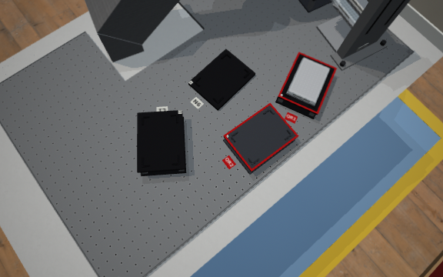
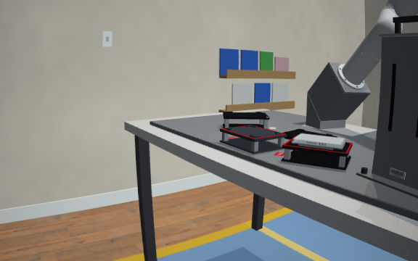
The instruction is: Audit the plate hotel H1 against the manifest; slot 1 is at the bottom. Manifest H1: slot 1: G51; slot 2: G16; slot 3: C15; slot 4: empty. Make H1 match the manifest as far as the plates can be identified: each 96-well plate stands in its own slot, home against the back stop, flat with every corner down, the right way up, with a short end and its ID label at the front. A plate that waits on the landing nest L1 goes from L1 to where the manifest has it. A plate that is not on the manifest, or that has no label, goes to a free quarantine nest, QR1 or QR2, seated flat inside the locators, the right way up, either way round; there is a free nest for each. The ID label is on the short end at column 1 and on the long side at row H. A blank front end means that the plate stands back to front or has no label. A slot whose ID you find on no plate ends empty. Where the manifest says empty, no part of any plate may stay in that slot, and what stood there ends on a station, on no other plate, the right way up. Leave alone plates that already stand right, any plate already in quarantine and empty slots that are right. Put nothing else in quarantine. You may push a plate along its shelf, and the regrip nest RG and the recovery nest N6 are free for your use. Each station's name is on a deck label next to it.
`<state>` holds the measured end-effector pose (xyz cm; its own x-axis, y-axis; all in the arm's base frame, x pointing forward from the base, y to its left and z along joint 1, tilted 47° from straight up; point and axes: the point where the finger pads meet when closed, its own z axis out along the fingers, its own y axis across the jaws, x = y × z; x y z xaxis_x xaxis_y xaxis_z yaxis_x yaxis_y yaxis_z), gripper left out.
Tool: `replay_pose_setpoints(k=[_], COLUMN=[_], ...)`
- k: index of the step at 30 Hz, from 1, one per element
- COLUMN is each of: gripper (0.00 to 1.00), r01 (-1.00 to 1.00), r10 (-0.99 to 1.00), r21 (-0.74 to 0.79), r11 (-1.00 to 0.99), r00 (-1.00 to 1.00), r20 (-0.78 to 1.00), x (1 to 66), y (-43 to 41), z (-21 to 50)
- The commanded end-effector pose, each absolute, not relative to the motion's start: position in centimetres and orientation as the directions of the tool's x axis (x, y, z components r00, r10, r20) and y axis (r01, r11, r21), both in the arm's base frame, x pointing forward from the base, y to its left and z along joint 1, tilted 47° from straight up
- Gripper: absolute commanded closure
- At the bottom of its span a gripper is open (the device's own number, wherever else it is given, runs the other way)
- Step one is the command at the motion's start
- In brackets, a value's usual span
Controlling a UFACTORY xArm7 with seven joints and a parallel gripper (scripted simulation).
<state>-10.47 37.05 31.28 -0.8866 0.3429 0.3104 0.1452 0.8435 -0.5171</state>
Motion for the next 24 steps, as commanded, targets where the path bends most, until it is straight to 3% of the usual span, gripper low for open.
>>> replay_pose_setpoints(k=[1, 24], gripper=[0.0, 0.0], r01=[0.144, 0.144], r10=[0.34, 0.34], r21=[-0.514, -0.514], r11=[0.846, 0.846], r00=[-0.887, -0.887], r20=[0.312, 0.312], x=[-11.0, -13.2], y=[36.0, 31.3], z=[32.5, 37.3])
